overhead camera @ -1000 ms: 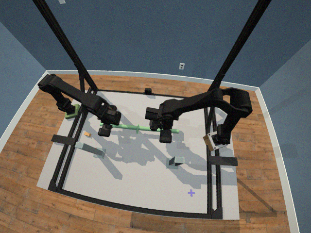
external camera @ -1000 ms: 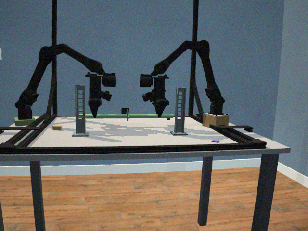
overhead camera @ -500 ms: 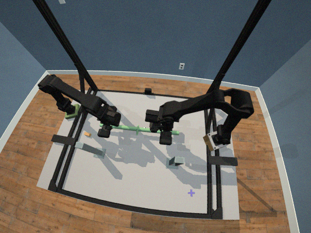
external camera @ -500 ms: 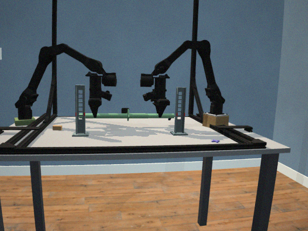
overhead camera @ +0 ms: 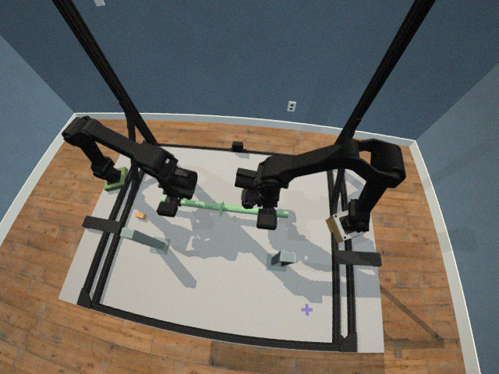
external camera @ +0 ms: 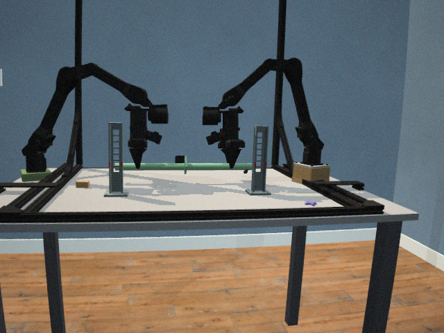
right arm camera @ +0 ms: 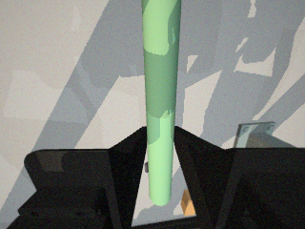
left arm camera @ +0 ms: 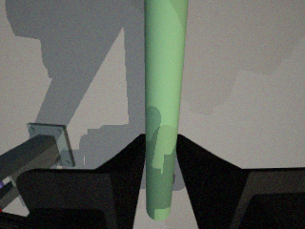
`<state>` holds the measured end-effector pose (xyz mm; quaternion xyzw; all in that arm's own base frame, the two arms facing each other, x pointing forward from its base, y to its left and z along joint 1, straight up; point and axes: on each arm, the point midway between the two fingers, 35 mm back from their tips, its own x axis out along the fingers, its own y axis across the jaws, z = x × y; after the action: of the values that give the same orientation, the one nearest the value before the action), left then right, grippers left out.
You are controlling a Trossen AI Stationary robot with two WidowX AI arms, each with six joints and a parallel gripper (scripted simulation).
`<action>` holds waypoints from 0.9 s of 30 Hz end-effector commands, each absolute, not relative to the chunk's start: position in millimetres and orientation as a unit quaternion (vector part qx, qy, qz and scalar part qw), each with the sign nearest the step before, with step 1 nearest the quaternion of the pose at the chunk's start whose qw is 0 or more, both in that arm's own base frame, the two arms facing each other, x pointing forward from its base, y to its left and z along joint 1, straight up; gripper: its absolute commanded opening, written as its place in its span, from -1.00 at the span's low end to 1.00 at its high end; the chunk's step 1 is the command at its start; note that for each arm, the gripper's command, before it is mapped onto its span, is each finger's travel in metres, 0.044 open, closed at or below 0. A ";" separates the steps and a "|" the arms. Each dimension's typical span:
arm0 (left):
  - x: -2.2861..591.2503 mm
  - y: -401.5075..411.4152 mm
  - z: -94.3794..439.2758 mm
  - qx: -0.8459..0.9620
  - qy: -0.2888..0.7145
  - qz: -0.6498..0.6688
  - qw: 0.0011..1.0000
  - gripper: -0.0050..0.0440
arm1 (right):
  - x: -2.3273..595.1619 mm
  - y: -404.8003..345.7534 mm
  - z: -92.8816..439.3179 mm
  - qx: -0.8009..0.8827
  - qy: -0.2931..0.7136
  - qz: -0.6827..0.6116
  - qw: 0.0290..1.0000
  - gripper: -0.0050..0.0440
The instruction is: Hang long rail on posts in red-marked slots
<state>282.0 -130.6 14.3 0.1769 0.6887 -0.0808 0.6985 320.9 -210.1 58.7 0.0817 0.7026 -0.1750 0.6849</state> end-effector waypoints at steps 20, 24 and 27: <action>282.2 -136.7 15.4 0.247 0.663 -0.006 0.706 -0.80 | 320.4 -204.1 61.0 0.006 0.708 -0.247 0.662 -0.80; 281.9 -137.6 15.1 0.259 0.659 0.006 0.706 -0.80 | 320.7 -203.2 60.7 -0.006 0.708 -0.258 0.657 -0.80; 281.4 -139.2 15.0 0.276 0.651 0.024 0.706 -0.80 | 321.3 -201.7 60.7 -0.024 0.708 -0.275 0.650 -0.80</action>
<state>281.3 -136.7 14.7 0.2613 0.6589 0.0081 0.7054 321.6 -203.8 60.5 -0.0072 0.7082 -0.2601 0.6563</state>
